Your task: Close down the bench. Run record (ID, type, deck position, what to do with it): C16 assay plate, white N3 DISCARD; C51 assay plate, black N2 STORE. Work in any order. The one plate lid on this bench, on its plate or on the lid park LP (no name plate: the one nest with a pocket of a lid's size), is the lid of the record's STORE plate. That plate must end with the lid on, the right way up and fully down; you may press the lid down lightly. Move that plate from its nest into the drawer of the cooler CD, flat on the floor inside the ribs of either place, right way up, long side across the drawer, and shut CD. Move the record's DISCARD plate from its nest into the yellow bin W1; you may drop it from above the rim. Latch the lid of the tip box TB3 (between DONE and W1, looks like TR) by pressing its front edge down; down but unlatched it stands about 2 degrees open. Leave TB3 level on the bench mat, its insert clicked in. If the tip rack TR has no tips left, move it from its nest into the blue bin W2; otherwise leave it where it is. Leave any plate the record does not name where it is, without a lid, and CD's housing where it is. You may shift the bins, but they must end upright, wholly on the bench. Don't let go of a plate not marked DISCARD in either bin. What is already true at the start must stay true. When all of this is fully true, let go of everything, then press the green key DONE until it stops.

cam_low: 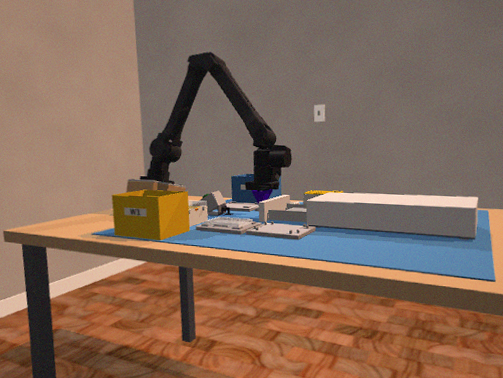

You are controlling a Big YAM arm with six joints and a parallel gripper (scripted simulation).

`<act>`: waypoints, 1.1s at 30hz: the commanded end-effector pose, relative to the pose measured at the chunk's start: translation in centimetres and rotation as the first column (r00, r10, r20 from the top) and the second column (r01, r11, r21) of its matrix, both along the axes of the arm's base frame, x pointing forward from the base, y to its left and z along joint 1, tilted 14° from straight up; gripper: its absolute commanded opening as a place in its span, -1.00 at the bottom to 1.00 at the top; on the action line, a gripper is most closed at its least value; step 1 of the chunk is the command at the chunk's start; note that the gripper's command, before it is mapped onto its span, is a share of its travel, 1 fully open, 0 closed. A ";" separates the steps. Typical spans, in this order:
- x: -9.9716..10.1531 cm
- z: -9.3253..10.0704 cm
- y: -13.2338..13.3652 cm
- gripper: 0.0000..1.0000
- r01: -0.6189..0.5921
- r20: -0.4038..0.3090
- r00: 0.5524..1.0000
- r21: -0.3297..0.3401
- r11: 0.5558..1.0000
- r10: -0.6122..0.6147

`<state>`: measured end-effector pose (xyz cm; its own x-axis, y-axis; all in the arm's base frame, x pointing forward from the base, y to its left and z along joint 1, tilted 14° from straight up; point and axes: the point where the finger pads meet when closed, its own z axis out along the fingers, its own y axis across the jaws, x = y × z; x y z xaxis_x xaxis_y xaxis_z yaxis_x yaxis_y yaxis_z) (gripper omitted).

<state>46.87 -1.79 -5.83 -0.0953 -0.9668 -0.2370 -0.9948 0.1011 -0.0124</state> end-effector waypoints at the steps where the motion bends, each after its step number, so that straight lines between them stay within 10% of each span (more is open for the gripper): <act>1: 3.8 2.4 -0.1 -1.00 0.001 0.081 0.997 -0.009 1.000 0.000; 33: 4.2 2.4 -0.2 -1.00 0.001 0.089 0.996 -0.010 1.000 0.000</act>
<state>47.31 -1.84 -5.71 -0.0948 -0.9669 -0.2369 -0.9948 0.1011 -0.0147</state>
